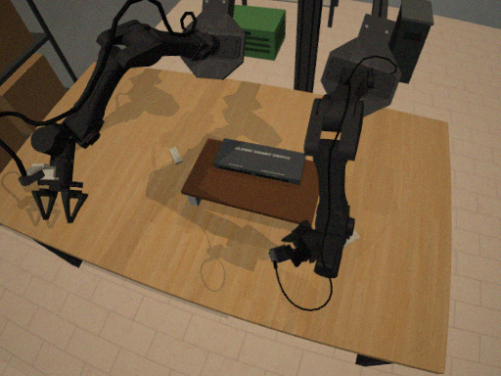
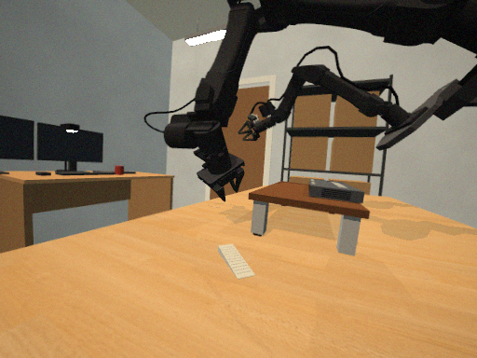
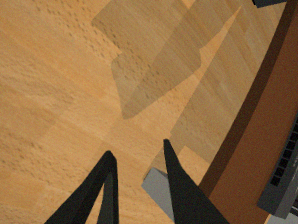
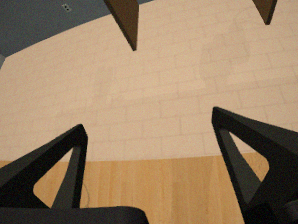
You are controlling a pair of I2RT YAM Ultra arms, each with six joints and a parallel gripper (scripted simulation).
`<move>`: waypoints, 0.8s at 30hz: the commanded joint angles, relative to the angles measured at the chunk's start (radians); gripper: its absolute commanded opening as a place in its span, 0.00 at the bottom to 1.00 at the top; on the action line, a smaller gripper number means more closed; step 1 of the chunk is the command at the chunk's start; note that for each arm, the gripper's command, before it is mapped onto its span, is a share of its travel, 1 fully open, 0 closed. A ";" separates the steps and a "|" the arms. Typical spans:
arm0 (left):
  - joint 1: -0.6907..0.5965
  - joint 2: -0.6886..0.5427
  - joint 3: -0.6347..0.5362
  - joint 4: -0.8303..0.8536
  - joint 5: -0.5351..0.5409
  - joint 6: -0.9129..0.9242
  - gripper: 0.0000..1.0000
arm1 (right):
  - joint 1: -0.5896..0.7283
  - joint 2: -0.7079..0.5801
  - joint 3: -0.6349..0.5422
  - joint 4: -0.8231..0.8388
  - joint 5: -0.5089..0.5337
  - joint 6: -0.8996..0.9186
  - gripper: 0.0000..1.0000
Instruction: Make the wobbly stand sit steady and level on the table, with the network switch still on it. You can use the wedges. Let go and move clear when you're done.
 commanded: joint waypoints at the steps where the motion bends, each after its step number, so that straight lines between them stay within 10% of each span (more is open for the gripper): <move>1: 0.042 -0.053 -0.058 0.054 -0.152 0.095 0.43 | 0.087 -0.125 -0.085 -0.160 0.162 -0.133 1.00; 24: 0.115 -0.110 -0.312 0.190 -0.553 0.295 0.43 | 0.519 -0.581 -0.441 -0.591 0.643 -0.446 1.00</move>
